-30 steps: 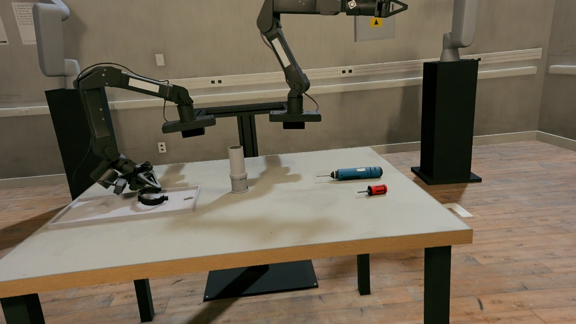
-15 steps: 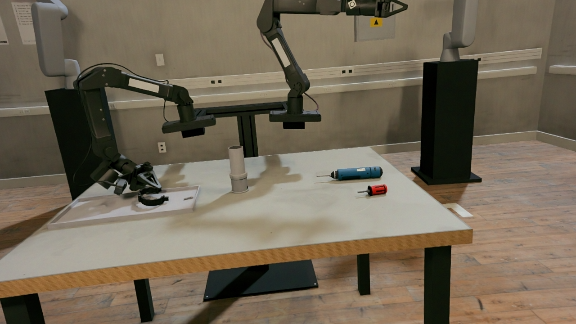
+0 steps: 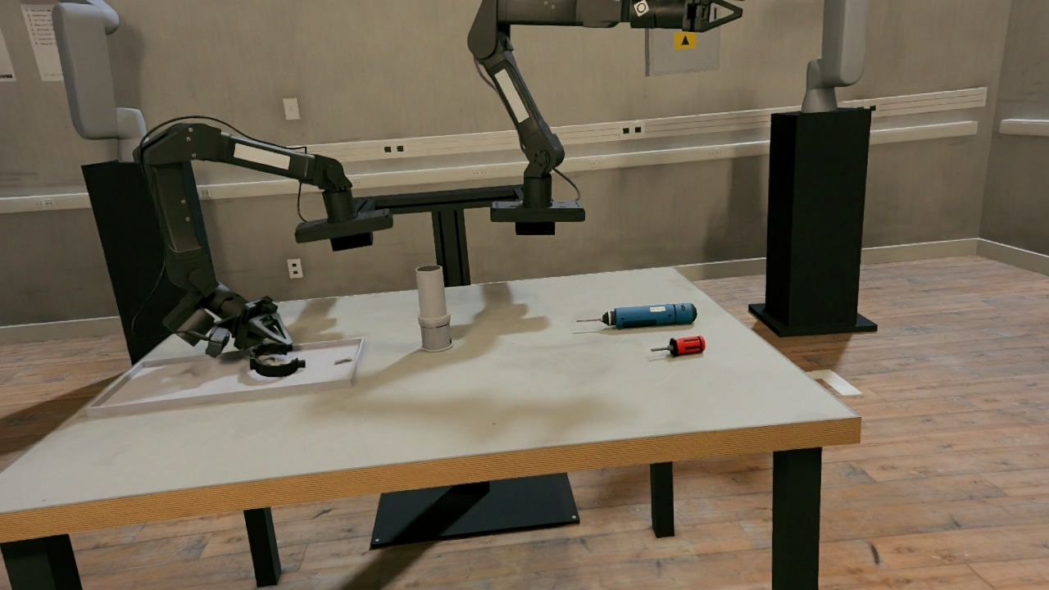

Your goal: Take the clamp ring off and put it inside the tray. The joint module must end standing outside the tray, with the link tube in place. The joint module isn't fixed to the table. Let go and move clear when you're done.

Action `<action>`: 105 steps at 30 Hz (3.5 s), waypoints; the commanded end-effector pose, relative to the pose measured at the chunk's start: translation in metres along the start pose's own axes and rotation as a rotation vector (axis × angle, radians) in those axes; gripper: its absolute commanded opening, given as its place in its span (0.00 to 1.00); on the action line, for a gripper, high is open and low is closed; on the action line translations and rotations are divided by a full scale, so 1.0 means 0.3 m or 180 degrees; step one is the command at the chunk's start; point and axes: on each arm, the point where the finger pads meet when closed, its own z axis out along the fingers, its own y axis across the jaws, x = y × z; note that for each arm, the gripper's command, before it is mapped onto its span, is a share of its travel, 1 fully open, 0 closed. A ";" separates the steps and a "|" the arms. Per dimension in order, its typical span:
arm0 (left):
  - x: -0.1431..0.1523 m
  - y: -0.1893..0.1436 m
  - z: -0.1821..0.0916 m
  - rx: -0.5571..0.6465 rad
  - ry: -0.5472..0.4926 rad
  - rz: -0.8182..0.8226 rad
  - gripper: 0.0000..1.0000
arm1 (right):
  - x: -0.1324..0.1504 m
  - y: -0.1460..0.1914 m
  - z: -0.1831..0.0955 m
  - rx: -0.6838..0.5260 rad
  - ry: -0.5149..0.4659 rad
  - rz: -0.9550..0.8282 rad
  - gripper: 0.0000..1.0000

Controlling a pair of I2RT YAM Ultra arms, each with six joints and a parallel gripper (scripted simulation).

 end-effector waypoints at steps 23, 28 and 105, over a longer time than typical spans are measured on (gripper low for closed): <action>-0.092 0.009 -0.027 -0.0044 -0.0195 -0.0036 0.20 | -0.013 0.012 0.013 -0.0036 -0.0004 -0.0077 0.06; -0.092 0.009 -0.027 -0.0044 -0.0195 -0.0036 0.20 | -0.013 0.012 0.013 -0.0036 -0.0004 -0.0077 0.06; -0.092 0.009 -0.027 -0.0044 -0.0195 -0.0036 0.20 | 0.006 0.012 0.018 -0.0059 -0.0003 -0.0039 0.09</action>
